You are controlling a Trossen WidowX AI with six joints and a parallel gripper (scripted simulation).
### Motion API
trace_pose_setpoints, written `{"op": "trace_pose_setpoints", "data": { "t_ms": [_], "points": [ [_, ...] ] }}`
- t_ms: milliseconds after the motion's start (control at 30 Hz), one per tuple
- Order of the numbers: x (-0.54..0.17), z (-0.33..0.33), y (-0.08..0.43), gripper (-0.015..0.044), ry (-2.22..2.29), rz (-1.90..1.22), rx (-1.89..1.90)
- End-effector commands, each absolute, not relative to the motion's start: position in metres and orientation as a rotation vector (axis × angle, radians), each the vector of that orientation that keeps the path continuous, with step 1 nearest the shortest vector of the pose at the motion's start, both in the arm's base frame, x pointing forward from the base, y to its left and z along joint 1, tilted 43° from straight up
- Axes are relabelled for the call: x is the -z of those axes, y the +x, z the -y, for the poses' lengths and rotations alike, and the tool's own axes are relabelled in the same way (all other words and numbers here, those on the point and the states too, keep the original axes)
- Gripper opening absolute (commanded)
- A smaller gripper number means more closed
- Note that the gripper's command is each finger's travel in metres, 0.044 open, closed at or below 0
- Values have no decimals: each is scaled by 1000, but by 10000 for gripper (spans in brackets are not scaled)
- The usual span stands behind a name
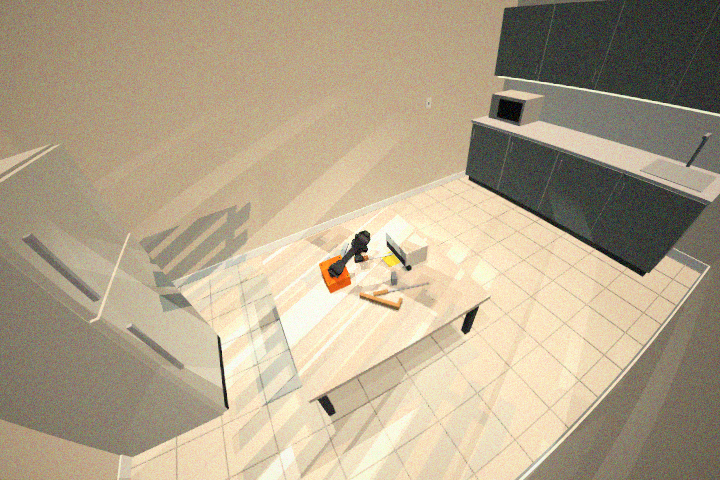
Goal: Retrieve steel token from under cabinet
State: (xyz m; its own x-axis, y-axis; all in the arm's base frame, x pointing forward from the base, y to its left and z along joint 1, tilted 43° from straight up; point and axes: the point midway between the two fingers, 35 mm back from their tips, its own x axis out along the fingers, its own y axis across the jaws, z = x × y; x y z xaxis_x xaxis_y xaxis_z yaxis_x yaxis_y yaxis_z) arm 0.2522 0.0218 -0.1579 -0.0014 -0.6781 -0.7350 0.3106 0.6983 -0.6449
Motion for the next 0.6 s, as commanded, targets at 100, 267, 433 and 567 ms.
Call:
{"op": "trace_pose_setpoints", "data": {
  "t_ms": [100, 267, 433, 567],
  "points": [
    [162, -25, 237, 0, -339, -1369, 803],
    [161, -25, 242, 0, -337, -1365, 801],
    [160, -26, 242, 0, -314, -1353, 821],
    [160, -26, 242, 0, -291, -1339, 841]
  ]
}}
